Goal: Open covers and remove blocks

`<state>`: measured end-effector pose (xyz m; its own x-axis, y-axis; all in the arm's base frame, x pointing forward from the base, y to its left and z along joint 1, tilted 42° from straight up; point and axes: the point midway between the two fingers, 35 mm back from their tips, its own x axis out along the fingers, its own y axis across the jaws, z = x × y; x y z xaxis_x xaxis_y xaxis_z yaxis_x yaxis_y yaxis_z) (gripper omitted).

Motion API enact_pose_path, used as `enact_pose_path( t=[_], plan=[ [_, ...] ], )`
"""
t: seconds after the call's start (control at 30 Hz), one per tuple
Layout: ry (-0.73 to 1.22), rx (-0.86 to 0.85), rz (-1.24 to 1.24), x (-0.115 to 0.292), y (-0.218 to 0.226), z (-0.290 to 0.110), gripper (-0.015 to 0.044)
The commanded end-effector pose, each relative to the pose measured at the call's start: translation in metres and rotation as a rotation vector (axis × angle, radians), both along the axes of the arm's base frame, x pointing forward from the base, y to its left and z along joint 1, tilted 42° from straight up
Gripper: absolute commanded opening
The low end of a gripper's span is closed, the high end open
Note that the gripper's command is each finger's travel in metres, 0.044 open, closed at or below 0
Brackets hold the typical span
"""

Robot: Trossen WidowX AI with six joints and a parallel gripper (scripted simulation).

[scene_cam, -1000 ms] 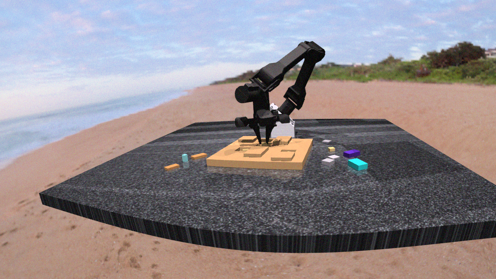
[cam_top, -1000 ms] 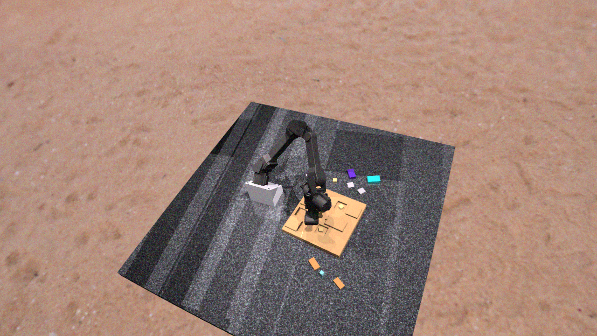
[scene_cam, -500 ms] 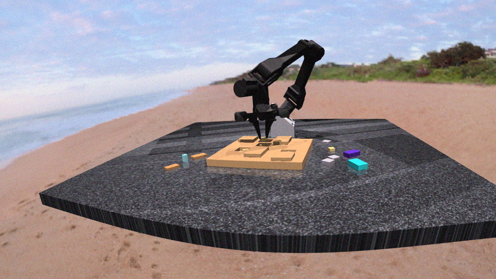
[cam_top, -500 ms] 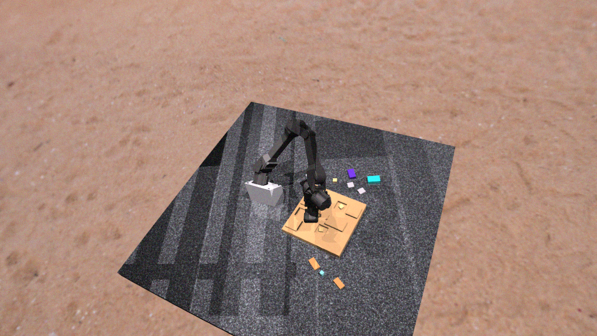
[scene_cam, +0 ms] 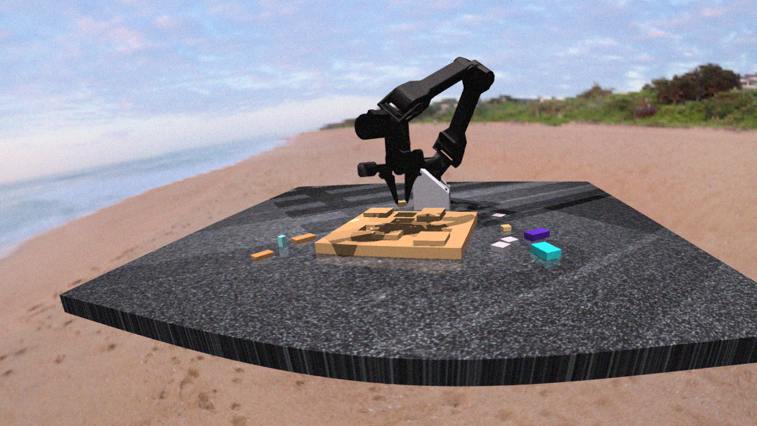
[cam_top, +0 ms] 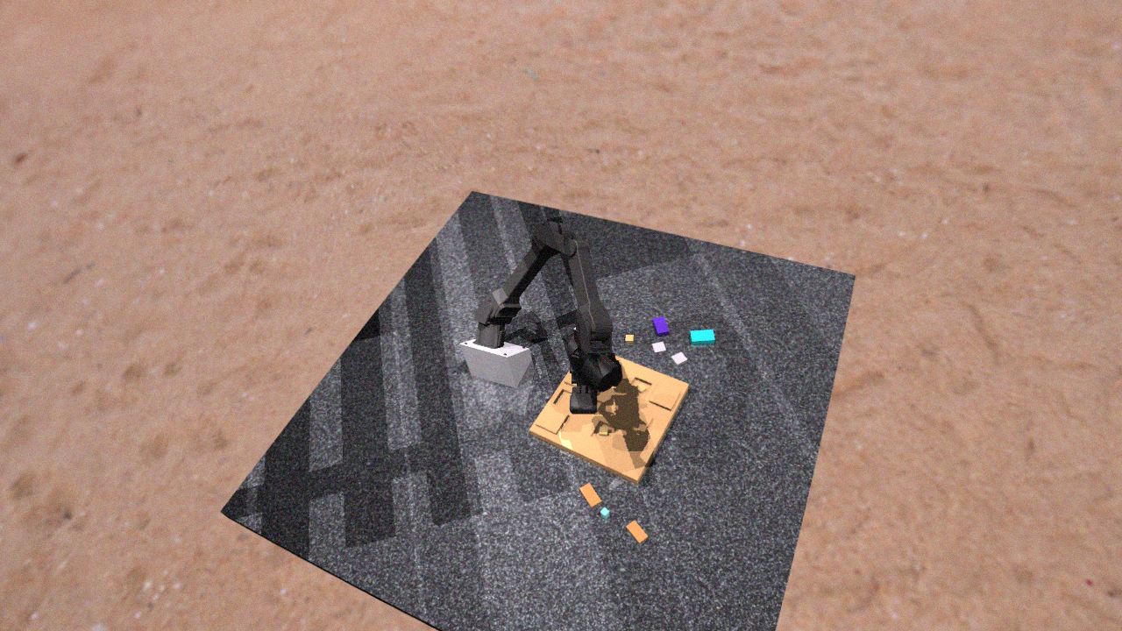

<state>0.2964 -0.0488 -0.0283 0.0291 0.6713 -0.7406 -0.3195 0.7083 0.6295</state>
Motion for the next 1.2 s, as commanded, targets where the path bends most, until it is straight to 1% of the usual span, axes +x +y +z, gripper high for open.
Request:
enact_pose_path(
  t=[0.0,0.53,1.17],
  plan=[
    [-0.011,-0.008,0.004,0.002,-0.007,0.006,0.0080],
    [-0.010,-0.009,0.004,0.001,-0.032,0.035,0.0080],
    [-0.006,-0.034,-0.001,0.013,0.019,0.084,0.0080]
  ],
)
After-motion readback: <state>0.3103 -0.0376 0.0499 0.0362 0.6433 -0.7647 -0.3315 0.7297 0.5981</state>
